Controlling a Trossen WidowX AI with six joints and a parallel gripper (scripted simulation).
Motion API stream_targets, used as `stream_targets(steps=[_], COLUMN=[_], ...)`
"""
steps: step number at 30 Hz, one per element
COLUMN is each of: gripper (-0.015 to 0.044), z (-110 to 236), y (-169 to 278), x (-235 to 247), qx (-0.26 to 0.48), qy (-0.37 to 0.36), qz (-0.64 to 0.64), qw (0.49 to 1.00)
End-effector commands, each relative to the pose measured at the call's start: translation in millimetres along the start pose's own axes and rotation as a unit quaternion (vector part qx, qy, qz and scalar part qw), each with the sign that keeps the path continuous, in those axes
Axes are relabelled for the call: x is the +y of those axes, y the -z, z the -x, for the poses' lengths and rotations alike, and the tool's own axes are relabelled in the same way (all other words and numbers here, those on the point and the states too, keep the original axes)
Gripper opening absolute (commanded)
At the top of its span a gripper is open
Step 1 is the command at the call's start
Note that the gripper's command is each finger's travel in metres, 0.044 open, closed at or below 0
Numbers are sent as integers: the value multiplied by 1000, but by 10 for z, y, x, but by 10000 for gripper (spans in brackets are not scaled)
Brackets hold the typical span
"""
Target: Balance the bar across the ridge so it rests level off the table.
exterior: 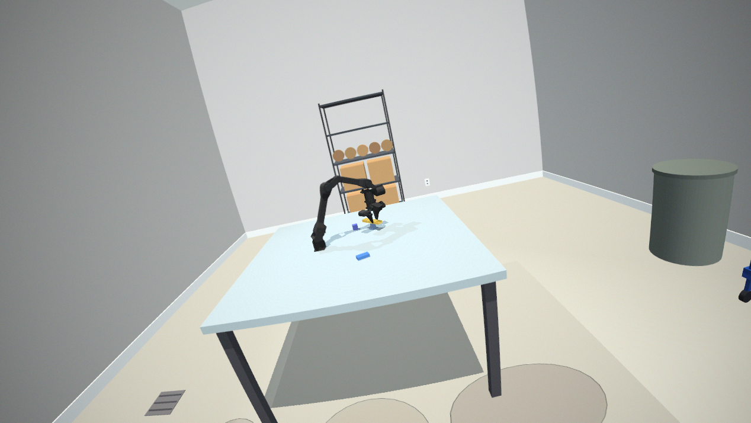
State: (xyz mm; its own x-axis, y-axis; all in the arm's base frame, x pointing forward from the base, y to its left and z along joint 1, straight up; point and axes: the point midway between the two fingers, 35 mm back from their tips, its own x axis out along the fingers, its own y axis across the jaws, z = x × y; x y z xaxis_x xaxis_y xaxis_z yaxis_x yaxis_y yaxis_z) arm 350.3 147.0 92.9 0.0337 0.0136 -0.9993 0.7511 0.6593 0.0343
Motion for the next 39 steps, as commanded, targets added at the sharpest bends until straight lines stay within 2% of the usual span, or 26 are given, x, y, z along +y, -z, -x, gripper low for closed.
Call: stream_targets(steps=[1, 21, 31, 35, 39], gripper=[172, 185, 440, 440, 440], z=[-2, -2, -2, 70, 502], y=[0, 0, 0, -4, -17], x=[0, 0, 0, 13, 50], qx=[0, 0, 0, 0, 0], qy=[0, 0, 0, 0, 0], qz=[0, 0, 0, 0, 0], qw=[1000, 1000, 1000, 1000, 1000])
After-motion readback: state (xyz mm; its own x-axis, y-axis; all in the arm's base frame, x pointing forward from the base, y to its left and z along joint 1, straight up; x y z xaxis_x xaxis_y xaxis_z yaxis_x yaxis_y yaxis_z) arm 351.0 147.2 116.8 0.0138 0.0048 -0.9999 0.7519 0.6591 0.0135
